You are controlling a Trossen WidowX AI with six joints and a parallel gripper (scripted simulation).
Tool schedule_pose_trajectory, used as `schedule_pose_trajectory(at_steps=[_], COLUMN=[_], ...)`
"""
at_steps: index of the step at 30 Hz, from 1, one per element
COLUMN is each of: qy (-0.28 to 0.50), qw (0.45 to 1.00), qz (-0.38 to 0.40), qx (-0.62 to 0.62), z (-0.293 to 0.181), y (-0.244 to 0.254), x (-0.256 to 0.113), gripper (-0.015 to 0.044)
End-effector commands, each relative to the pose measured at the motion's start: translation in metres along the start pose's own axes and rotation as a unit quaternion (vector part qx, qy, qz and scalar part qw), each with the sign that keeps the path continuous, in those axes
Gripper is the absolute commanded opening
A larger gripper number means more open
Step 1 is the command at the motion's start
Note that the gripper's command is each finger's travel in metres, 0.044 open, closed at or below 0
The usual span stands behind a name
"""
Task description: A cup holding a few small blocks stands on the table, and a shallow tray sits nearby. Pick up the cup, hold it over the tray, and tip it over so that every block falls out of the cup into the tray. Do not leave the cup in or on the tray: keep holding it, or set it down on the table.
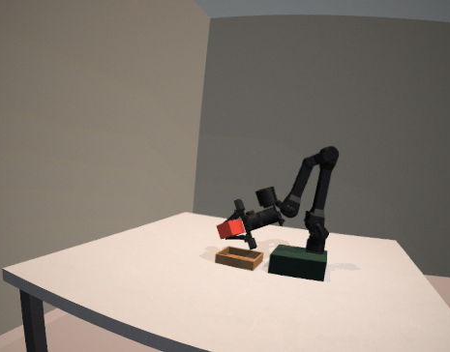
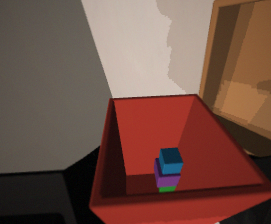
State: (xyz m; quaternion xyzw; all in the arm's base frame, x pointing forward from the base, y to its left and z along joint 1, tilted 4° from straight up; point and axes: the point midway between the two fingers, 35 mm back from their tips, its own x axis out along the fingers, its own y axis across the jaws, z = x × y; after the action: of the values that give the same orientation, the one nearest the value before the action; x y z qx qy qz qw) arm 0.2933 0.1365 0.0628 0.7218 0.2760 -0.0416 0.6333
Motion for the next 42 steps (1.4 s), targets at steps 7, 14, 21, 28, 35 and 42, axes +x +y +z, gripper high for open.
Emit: schedule_pose_trajectory(at_steps=[7,14,21,28,35,42], qy=[-0.002,-0.002,-0.002,-0.002,-0.002,-0.002], qw=[0.995,0.984,0.967,0.945,0.917,0.884], qz=[0.001,0.001,0.001,0.001,0.001,0.001], qx=[0.104,0.179,0.254,0.327,0.398,0.467], z=[0.0008,0.0008,0.0009,0.0009,0.001,0.001], y=[-0.0013,-0.0021,-0.0029,-0.0036,-0.0044,-0.0051], x=[0.0009,0.0016,0.0022,0.0029,0.0035,0.0042], gripper=[0.0,0.0,0.0,0.0,0.0,0.0])
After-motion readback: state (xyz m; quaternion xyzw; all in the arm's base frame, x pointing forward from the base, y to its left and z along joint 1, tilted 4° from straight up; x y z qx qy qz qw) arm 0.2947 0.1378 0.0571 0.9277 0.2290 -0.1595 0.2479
